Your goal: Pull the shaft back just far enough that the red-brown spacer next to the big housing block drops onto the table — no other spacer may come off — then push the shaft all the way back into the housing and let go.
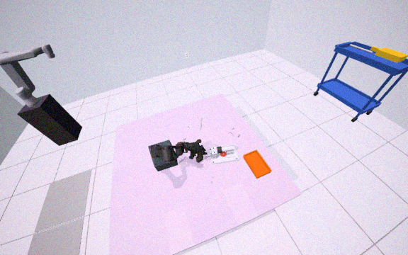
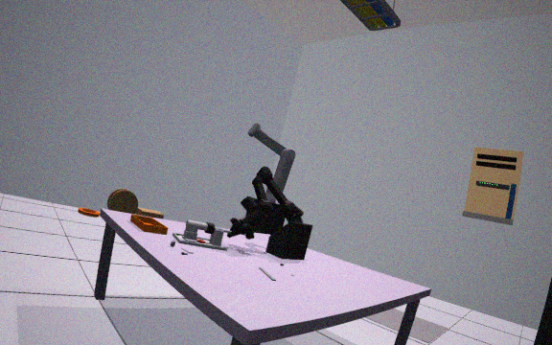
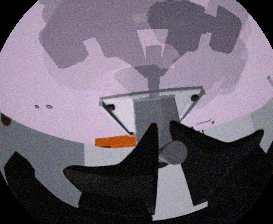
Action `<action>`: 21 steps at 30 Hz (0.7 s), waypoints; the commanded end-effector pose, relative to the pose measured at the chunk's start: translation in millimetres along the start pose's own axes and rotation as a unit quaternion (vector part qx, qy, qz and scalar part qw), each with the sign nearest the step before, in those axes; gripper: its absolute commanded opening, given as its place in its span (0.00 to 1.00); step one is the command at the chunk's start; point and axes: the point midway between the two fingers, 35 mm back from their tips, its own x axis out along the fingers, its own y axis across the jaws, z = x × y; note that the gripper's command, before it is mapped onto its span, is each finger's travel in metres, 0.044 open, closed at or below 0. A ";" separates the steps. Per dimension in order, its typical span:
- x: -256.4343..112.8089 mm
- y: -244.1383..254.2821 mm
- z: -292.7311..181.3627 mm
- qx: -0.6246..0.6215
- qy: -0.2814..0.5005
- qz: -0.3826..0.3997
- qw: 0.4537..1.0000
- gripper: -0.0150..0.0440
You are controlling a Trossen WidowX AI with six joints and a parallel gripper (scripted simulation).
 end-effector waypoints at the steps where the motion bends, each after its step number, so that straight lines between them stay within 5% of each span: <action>1: 1.4 0.6 -2.4 0.000 0.002 0.001 1.000 0.25; 21: 3.6 0.7 -4.7 0.000 0.002 0.001 1.000 0.25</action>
